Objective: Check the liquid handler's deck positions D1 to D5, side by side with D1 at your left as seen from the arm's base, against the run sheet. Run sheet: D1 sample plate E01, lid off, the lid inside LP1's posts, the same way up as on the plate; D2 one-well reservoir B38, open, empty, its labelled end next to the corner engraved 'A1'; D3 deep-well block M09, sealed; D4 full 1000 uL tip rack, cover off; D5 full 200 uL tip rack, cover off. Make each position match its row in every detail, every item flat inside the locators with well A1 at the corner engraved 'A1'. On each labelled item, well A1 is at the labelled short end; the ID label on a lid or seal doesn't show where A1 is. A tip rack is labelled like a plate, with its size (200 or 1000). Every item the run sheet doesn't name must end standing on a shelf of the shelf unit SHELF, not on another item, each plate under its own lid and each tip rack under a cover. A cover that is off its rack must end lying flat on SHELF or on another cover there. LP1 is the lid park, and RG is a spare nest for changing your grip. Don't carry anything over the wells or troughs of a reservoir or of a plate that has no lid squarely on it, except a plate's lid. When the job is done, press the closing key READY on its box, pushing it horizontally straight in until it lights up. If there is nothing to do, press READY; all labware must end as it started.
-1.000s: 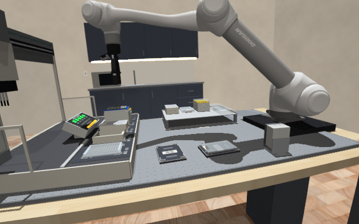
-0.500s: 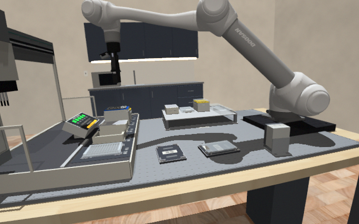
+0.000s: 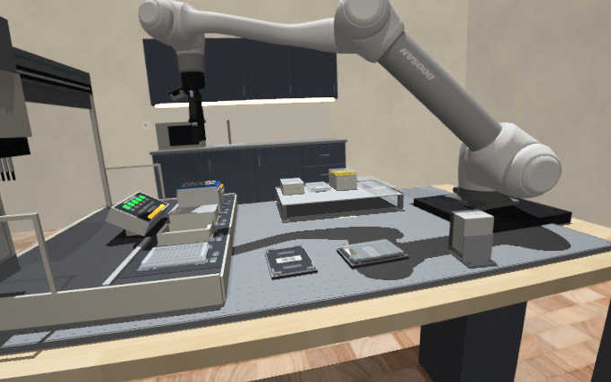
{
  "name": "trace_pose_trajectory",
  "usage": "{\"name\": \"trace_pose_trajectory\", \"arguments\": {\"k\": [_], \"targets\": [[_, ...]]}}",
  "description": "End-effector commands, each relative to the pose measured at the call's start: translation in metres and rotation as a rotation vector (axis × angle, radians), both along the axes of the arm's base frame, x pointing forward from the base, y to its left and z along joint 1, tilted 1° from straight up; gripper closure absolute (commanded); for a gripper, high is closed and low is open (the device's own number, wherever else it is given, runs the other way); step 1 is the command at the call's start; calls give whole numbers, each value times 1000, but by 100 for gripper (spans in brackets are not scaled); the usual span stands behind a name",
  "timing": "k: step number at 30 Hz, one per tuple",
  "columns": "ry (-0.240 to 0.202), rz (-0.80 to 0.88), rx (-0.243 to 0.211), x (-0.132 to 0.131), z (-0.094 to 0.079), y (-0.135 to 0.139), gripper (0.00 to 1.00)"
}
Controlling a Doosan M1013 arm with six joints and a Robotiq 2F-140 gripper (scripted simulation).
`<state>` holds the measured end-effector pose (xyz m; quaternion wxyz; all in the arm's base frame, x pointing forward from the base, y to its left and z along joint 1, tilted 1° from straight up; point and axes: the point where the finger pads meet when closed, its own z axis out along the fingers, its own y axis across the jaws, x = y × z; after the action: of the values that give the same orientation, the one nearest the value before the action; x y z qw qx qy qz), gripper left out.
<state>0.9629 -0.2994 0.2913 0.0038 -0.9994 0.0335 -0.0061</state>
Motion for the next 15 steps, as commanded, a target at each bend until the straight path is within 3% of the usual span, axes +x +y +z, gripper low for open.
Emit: {"name": "trace_pose_trajectory", "arguments": {"k": [1,11,12,15], "targets": [[-1,-3,2,0,2,0,21],[-1,-3,2,0,2,0,21],[-5,18,3,-6,2,-4,90],[-6,78,2,-21,2,-3,90]]}}
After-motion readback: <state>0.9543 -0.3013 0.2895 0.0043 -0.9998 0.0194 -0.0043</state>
